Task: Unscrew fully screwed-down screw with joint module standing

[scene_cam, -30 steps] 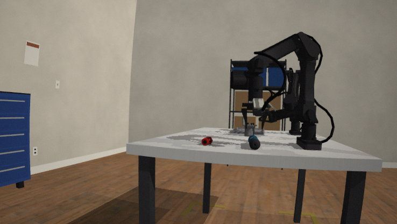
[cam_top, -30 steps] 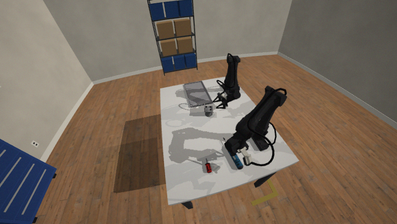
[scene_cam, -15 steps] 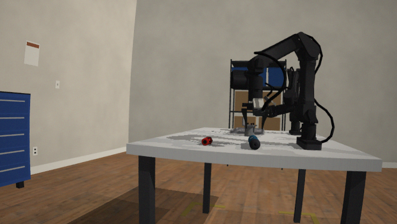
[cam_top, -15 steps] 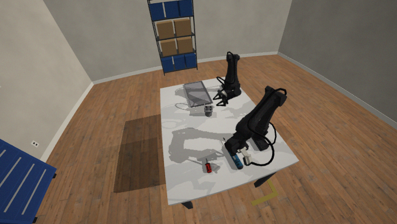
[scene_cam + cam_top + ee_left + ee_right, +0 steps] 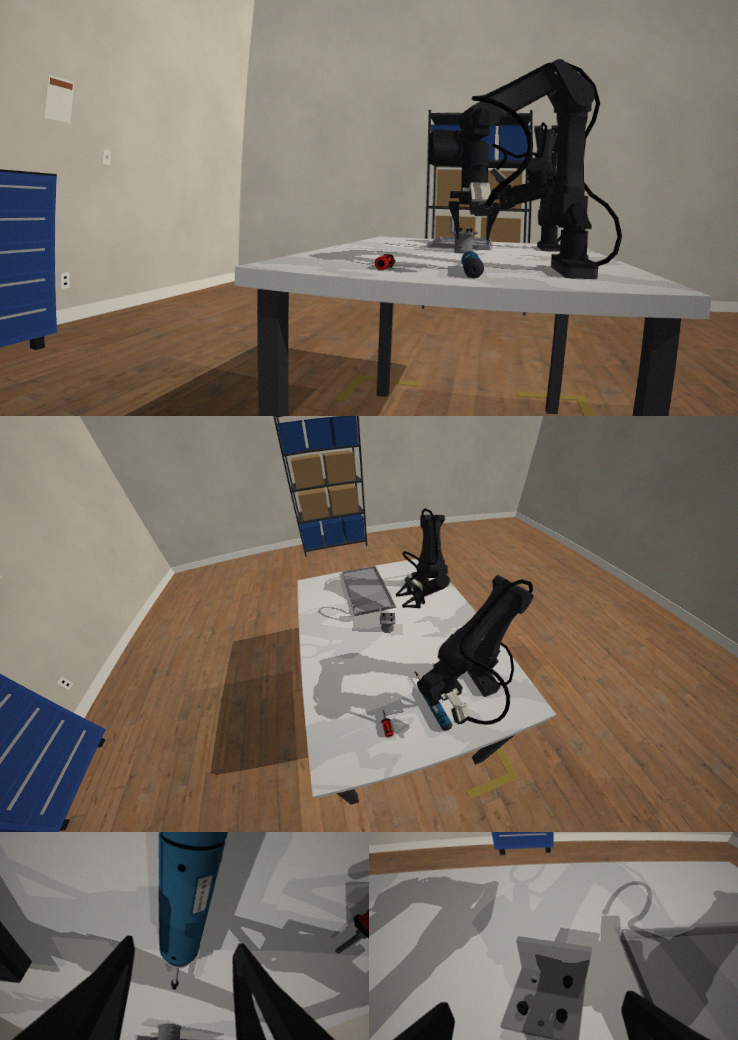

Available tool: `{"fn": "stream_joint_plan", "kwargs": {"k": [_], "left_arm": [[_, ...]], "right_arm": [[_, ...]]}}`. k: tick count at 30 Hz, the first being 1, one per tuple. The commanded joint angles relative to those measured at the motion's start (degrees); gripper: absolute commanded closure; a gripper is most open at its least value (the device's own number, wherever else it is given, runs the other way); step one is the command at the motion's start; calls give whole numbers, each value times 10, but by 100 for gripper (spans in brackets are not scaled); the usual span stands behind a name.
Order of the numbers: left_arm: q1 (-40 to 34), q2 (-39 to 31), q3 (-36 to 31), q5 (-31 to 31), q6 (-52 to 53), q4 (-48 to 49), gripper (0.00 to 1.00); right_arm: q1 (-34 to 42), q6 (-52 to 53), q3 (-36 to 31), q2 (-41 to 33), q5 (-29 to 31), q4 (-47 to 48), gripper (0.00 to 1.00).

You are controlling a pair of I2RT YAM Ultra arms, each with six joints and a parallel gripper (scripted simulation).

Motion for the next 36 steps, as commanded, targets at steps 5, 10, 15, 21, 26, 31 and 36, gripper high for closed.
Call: {"fn": "stream_joint_plan", "kwargs": {"k": [5, 10, 15, 21, 26, 31, 36], "left_arm": [[1, -2, 5, 0, 2, -4, 35], [1, -2, 5, 0, 2, -4, 35], [1, -2, 5, 0, 2, -4, 35], [1, -2, 5, 0, 2, -4, 35], [1, -2, 5, 0, 2, -4, 35], [1, -2, 5, 0, 2, -4, 35], [1, -2, 5, 0, 2, -4, 35]], "right_arm": [[-2, -1, 27, -26, 12, -49, 14], [-2, -2, 43, -41, 12, -79, 14], [-2, -1, 56, -35, 12, -100, 14], [-2, 3, 62, -50, 12, -111, 14], [-2, 4, 68, -55, 12, -123, 14], [-2, 5, 75, -53, 12, -133, 14], [-8, -6, 80, -48, -8, -135, 14]]}}
